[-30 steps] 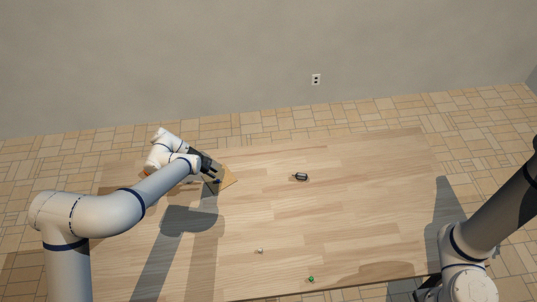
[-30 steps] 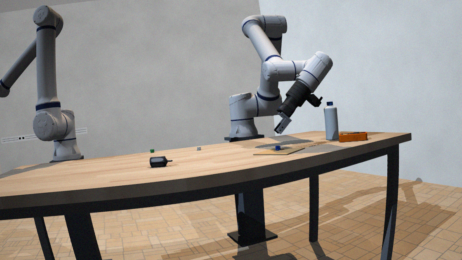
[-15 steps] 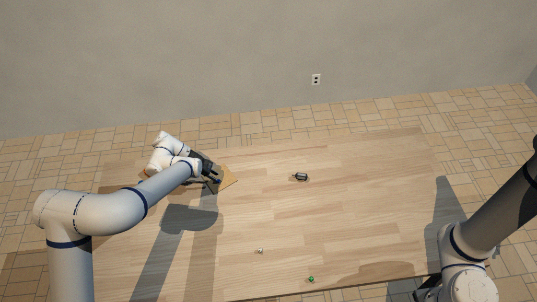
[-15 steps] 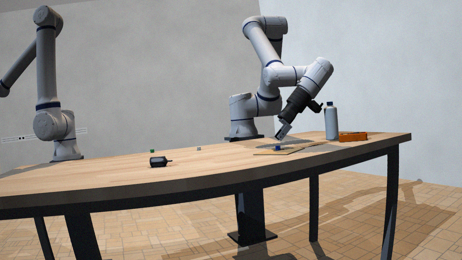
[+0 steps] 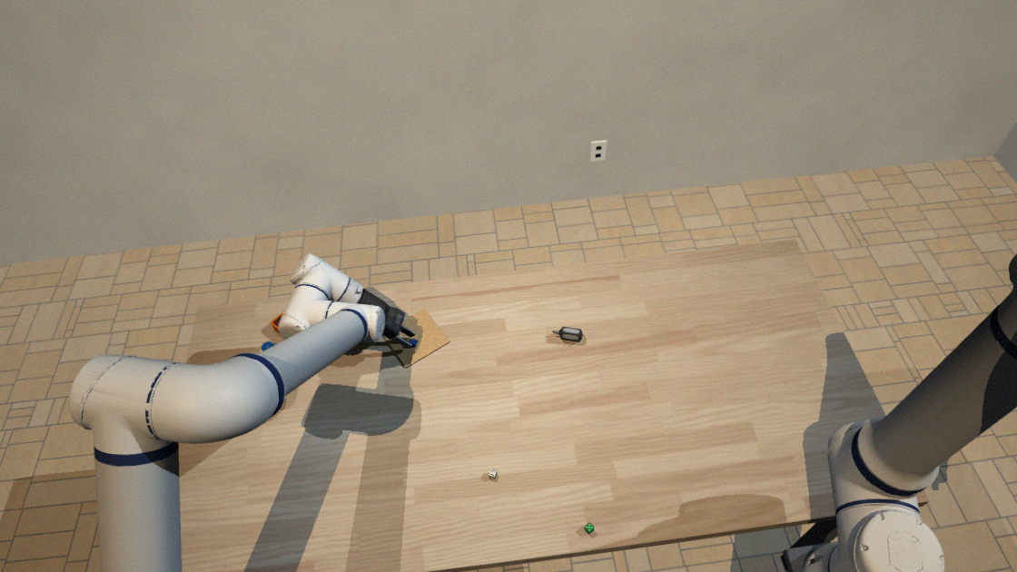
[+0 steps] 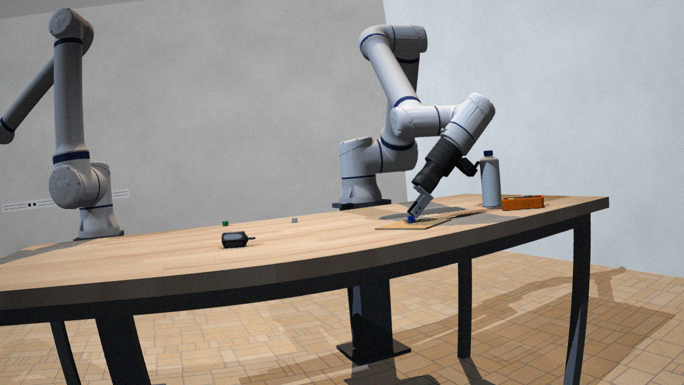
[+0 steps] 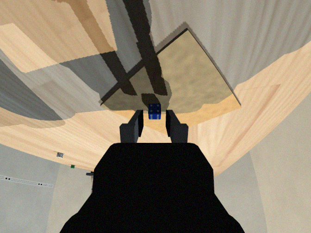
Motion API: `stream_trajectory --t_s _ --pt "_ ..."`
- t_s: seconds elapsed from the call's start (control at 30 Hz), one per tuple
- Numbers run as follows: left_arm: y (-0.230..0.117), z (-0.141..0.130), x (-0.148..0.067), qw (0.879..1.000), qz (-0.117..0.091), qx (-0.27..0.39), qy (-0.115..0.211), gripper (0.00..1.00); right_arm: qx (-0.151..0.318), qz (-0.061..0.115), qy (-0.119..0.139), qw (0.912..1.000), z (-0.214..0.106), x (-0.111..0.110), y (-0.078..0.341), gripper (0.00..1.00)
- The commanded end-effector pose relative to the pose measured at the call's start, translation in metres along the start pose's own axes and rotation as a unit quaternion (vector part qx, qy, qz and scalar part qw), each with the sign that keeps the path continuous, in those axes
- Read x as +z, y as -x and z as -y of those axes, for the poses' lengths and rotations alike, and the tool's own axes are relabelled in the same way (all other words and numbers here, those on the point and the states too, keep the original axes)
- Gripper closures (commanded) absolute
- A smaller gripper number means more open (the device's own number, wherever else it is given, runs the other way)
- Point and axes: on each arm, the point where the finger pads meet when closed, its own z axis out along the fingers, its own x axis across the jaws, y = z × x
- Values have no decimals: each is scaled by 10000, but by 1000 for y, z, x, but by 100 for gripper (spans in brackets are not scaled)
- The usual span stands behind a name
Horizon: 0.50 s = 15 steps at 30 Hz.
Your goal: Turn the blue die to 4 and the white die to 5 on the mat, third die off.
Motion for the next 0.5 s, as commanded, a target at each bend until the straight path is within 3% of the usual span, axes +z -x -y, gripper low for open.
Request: stream_trajectory --t_s 0.0,0.47 --pt "-1 2 2 10000 -8 7 0 36 0 2 9 10000 -1 -1 0 0" --pt "-1 6 6 10000 -8 7 0 36 0 2 9 10000 -1 -1 0 0"
